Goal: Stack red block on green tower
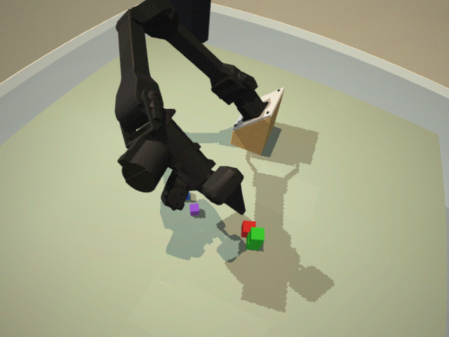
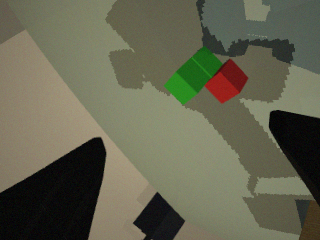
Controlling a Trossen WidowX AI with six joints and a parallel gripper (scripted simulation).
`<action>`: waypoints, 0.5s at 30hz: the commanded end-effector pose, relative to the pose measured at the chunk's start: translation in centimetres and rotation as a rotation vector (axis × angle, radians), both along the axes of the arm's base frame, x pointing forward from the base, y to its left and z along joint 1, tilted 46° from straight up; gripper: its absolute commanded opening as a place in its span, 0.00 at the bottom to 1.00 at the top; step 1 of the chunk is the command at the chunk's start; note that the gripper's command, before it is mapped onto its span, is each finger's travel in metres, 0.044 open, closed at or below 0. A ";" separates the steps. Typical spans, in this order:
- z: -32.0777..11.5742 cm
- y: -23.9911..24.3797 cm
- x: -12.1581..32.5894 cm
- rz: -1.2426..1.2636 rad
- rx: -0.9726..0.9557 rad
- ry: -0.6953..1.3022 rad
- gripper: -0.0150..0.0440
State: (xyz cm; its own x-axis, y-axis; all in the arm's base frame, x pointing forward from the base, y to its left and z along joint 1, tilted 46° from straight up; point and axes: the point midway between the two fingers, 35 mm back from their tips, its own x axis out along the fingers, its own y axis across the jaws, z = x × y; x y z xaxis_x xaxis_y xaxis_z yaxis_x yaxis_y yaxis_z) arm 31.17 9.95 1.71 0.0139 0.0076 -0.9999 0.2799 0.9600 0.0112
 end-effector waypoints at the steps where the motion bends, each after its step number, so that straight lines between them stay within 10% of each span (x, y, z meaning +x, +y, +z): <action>1: -2.4 0.5 -1.1 0.160 -0.196 0.063 1.00; 15: -6.8 2.2 -3.7 0.707 -0.792 0.179 1.00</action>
